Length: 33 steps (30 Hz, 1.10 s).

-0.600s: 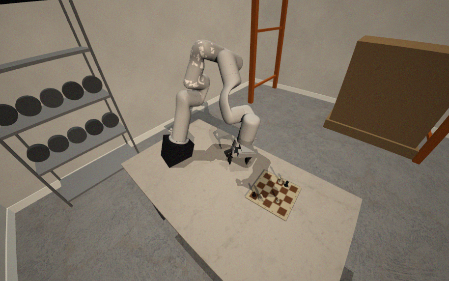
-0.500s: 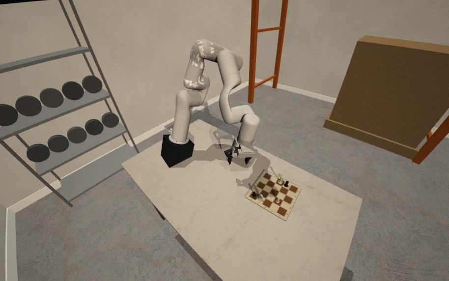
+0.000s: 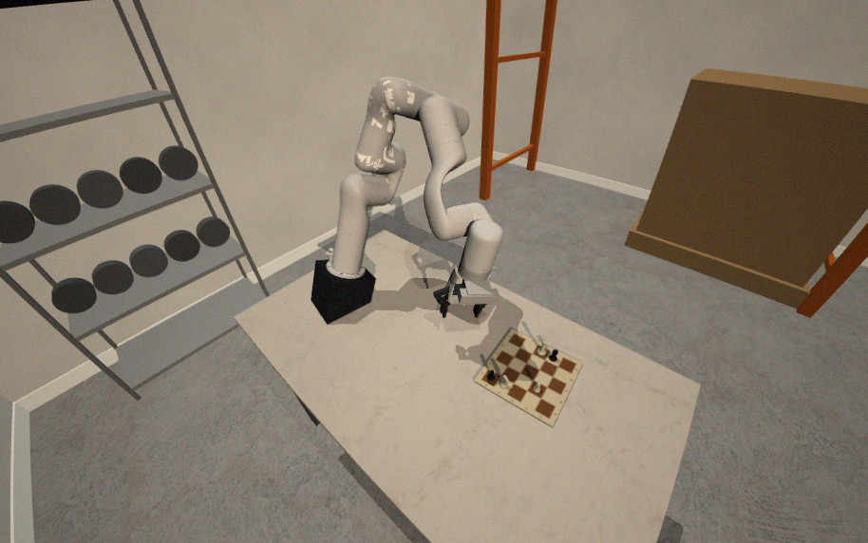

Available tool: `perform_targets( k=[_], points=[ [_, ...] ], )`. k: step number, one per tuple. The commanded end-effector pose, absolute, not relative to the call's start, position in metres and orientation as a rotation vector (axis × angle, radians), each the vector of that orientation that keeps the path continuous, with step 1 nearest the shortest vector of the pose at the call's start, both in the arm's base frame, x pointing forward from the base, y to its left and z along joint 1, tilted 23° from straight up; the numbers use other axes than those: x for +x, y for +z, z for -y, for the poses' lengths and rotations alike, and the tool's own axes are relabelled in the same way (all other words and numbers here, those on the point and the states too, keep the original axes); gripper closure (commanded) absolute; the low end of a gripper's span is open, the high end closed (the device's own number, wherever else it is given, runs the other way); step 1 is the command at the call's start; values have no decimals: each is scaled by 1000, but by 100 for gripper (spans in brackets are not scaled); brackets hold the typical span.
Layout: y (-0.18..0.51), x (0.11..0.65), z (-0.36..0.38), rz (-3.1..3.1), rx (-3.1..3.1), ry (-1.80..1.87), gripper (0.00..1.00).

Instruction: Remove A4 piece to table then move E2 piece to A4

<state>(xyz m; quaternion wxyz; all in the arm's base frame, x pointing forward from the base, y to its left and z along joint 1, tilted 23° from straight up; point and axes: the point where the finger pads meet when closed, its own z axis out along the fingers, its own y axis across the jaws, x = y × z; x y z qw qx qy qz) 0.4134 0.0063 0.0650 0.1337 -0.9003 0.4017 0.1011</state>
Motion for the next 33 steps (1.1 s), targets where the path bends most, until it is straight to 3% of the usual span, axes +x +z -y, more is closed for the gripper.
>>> perform_targets(
  k=[1,7,21,30,33],
  points=[
    [67,415,-6,-1161,-2612,287,0],
    [93,417,-9,-989,-2705,245,0],
    [251,402,-1,-11,-3144,2,0],
    [263,484,-41,-472,-3210,39,0],
    [263,484,-41,-472,-3210,39,0]
  ],
)
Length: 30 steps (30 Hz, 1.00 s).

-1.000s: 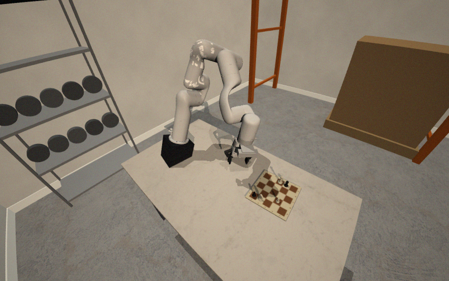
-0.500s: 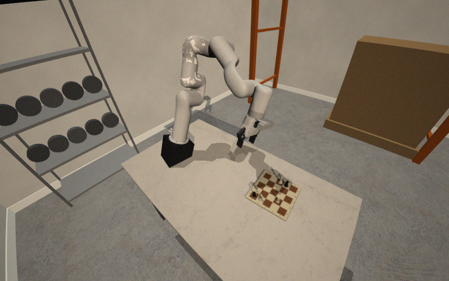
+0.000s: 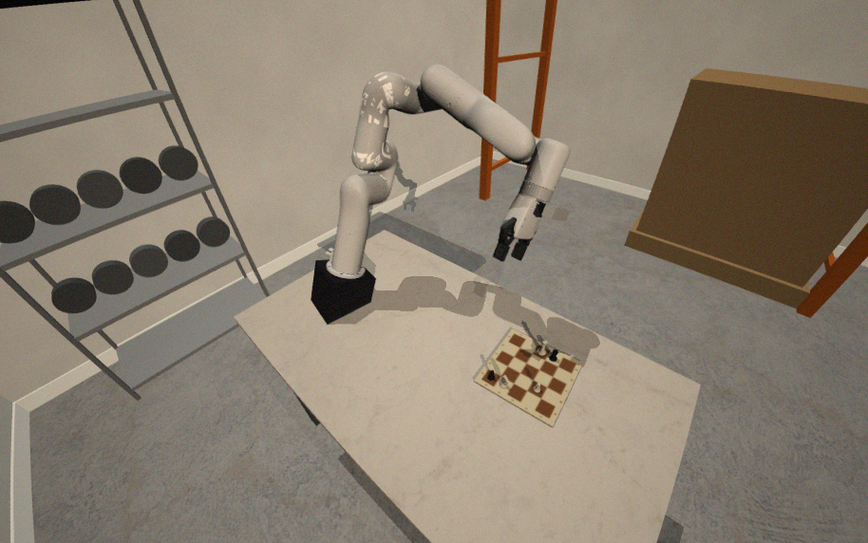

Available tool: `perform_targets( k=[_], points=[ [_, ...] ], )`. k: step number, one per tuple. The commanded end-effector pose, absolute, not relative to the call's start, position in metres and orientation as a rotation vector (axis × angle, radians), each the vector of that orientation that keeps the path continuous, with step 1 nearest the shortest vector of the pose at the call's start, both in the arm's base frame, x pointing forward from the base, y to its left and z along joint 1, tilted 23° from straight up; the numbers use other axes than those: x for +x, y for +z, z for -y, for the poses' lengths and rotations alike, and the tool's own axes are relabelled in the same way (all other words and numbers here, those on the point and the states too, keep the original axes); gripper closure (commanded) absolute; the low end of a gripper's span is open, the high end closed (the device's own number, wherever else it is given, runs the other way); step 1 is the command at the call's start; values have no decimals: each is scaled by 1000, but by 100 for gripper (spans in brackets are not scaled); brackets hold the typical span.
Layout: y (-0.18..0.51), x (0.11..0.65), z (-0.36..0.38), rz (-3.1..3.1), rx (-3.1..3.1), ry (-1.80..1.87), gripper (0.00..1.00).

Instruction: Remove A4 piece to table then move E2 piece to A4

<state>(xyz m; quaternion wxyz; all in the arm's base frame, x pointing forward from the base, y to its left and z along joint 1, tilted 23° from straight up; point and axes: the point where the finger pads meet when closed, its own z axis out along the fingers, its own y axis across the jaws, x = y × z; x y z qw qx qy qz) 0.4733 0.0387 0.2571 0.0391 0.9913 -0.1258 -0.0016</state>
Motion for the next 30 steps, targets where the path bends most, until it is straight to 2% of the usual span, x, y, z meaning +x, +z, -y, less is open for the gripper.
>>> perform_targets(
  k=[1,15,30],
  points=[
    [262,498,-51,520,2972,-33,0],
    [239,571,-120,990,2720,59,0],
    [202,604,-180,1331,2485,199,0]
  ],
)
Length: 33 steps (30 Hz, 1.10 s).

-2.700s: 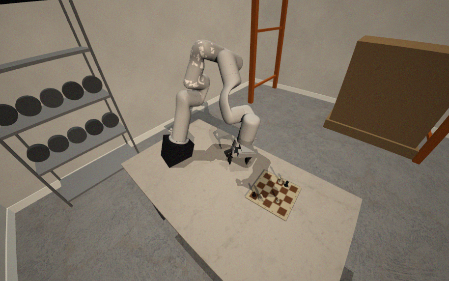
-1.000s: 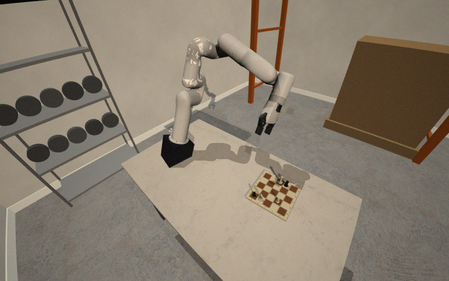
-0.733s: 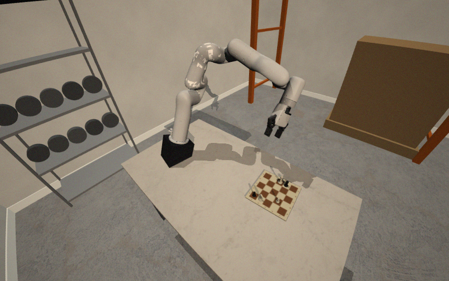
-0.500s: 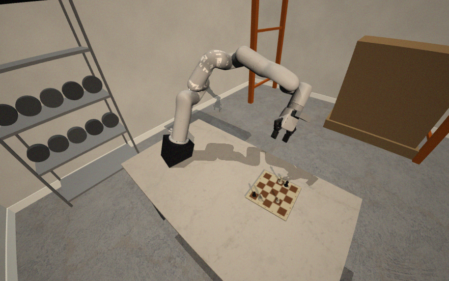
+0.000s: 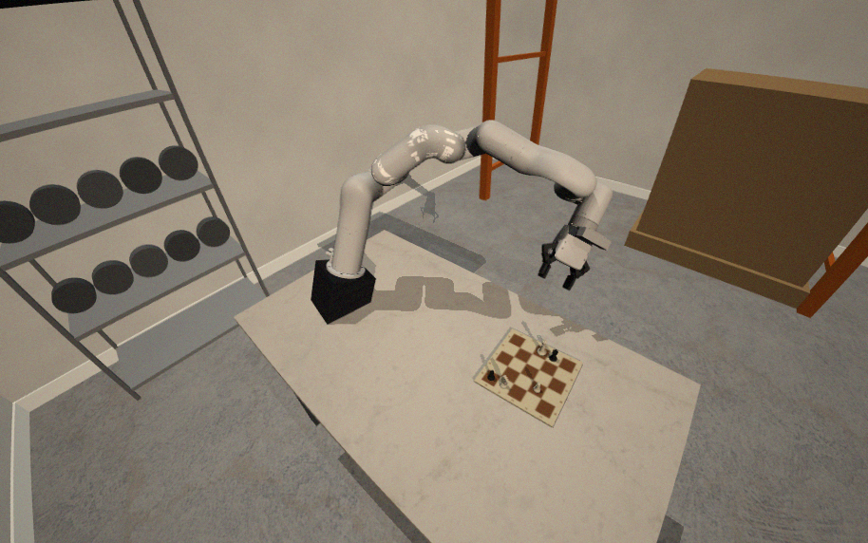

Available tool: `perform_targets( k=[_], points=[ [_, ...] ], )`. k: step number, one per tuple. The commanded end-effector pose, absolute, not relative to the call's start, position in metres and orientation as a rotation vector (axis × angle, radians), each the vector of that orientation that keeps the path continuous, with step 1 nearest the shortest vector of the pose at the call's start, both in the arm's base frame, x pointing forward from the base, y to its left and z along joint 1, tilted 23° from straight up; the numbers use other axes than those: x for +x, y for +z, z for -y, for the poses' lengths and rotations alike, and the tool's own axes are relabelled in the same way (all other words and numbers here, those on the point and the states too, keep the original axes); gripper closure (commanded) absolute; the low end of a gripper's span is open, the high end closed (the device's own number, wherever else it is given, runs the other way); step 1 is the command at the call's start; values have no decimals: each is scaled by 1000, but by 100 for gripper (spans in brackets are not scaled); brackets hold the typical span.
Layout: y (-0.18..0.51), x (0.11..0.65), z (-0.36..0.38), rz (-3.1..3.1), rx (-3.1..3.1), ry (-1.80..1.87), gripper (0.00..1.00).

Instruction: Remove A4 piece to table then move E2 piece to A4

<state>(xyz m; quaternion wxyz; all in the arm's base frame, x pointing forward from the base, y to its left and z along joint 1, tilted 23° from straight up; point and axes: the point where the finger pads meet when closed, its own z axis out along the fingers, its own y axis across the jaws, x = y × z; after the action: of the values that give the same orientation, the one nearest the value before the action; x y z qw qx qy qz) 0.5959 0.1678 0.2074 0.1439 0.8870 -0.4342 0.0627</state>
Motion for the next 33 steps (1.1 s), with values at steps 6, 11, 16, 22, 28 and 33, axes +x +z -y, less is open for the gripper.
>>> perform_targets(
  k=[6,11,16,22,28,33],
  points=[
    [187,609,-200,1446,2397,259,0],
    [173,611,-218,1545,2316,315,0],
    [160,611,-233,1629,2246,366,0],
    [149,610,-244,1696,2187,408,0],
    [138,607,-256,1766,2123,454,0],
    [132,605,-261,1804,2089,479,0]
  ],
)
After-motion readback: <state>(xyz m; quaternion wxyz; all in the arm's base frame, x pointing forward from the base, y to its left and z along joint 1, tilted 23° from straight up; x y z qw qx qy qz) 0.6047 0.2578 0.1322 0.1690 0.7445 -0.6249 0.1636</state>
